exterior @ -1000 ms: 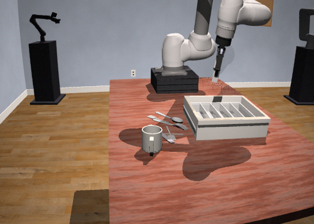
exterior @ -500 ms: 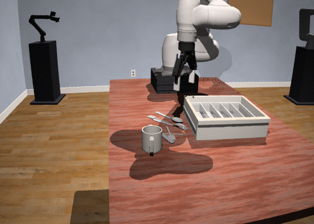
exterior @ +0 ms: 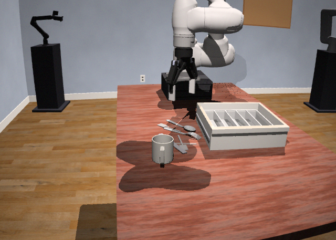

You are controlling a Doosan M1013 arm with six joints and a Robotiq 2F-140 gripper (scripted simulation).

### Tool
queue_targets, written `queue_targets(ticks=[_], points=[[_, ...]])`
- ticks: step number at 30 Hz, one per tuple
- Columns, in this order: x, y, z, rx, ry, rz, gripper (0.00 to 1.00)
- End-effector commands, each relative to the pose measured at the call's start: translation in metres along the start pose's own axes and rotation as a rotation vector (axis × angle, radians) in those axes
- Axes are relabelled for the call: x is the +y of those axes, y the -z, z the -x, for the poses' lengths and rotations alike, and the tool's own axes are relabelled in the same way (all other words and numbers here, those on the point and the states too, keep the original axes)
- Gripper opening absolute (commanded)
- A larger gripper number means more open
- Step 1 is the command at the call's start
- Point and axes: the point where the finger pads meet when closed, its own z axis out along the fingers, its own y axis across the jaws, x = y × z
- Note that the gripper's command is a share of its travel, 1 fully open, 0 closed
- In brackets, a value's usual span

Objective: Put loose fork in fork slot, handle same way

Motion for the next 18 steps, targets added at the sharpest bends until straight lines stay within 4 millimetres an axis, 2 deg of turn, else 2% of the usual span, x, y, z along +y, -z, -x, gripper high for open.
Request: queue_targets(ticks=[1, 9, 15, 18], points=[[0.0000, 0.0001, 0.0000, 0.000, 0.000, 0.000, 1.00], [0.0000, -0.0007, 0.0003, 0.000, 0.033, 0.000, 1.00], [0.0000, -0.0030, 0.0012, 0.000, 0.136, 0.000, 1.00], [0.0000, -0.0062, 0.0024, 0.000, 0.272, 0.000, 1.00]])
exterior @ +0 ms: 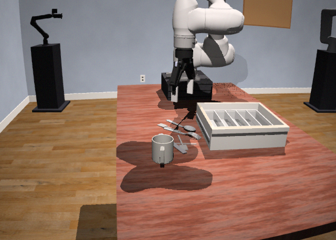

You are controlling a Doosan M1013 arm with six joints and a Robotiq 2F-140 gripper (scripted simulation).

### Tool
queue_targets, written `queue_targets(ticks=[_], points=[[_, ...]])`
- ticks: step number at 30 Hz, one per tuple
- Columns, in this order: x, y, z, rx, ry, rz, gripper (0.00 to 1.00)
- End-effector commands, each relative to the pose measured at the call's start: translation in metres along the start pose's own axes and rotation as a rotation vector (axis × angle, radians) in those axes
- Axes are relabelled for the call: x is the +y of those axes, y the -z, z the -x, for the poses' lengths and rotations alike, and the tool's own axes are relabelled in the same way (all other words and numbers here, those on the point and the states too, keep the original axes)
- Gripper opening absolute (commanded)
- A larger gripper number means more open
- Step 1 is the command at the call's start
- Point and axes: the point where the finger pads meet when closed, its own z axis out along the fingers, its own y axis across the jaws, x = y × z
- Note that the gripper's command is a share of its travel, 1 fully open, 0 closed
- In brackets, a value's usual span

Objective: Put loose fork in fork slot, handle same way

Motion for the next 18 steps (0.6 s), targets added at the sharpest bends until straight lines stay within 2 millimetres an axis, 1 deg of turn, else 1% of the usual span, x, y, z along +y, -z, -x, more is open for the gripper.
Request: queue_targets(ticks=[1, 4, 12, 14, 15, 18], points=[[0.000, -0.004, 0.002, -0.003, 0.181, 0.001, 1.00], [0.000, -0.009, 0.003, -0.003, 0.376, 0.001, 1.00], [0.000, -0.026, 0.010, 0.015, 0.760, -0.005, 1.00], [0.000, -0.026, 0.010, 0.015, 0.760, -0.005, 1.00], [0.000, -0.028, 0.010, 0.018, 0.904, -0.005, 1.00], [0.000, -0.036, 0.013, 0.028, 1.032, -0.006, 1.00]])
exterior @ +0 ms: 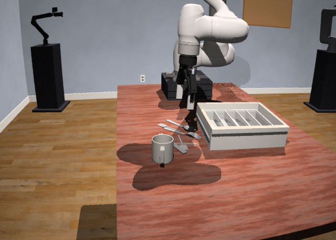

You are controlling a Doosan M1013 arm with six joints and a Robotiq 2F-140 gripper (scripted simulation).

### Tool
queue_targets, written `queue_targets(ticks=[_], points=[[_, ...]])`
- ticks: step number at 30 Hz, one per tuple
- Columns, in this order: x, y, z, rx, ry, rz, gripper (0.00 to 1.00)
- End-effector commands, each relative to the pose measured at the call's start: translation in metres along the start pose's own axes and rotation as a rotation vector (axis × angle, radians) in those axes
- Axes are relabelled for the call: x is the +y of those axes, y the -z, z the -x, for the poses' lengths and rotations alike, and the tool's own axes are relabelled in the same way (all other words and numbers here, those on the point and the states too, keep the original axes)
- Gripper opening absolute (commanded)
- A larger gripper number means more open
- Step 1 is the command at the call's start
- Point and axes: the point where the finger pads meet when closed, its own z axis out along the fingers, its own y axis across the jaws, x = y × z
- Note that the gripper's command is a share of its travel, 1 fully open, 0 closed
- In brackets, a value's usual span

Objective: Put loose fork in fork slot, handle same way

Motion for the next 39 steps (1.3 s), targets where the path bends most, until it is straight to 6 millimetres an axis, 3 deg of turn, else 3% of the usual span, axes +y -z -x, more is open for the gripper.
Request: queue_targets(ticks=[1, 11, 13, 14, 28, 30, 31, 32, 39], points=[[-0.003, -0.011, 0.003, -0.013, 0.279, -0.010, 1.00], [-0.008, -0.032, 0.010, 0.017, 0.774, -0.006, 1.00], [-0.008, -0.032, 0.010, 0.017, 0.774, -0.006, 1.00], [-0.008, -0.033, 0.011, 0.023, 0.919, -0.004, 1.00], [-0.010, -0.042, 0.014, 0.048, 1.582, 0.005, 1.00], [-0.010, -0.042, 0.014, 0.048, 1.582, 0.005, 1.00], [-0.010, -0.042, 0.014, 0.048, 1.722, 0.002, 1.00], [-0.010, -0.042, 0.014, 0.047, 1.761, 0.001, 0.17], [-0.010, -0.042, 0.014, 0.020, 2.071, -0.021, 0.17]])
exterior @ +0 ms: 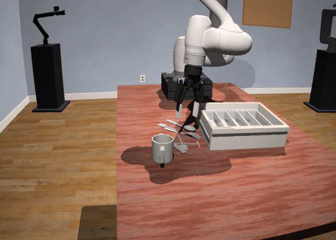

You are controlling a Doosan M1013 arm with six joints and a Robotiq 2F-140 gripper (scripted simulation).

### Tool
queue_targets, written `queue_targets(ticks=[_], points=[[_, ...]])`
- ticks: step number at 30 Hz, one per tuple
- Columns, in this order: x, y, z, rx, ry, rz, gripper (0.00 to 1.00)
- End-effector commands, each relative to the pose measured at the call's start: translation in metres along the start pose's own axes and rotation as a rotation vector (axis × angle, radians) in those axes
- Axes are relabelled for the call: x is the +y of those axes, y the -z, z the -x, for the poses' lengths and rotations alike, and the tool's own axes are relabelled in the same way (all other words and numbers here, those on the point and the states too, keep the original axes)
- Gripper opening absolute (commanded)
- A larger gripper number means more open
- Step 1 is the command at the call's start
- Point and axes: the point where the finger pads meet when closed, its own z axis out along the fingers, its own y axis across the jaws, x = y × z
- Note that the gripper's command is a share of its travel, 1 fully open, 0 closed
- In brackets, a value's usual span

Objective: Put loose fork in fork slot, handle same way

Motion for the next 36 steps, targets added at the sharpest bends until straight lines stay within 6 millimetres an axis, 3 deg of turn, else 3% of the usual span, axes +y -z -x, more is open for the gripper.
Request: queue_targets(ticks=[1, 4, 36], points=[[0.0001, 0.0002, -0.0001, 0.024, 0.268, -0.076, 0.17], [0.0001, 0.0002, -0.0001, 0.034, 0.379, -0.107, 0.17], [-0.0001, -0.0017, -0.0002, 0.034, 0.379, -0.107, 0.17]])
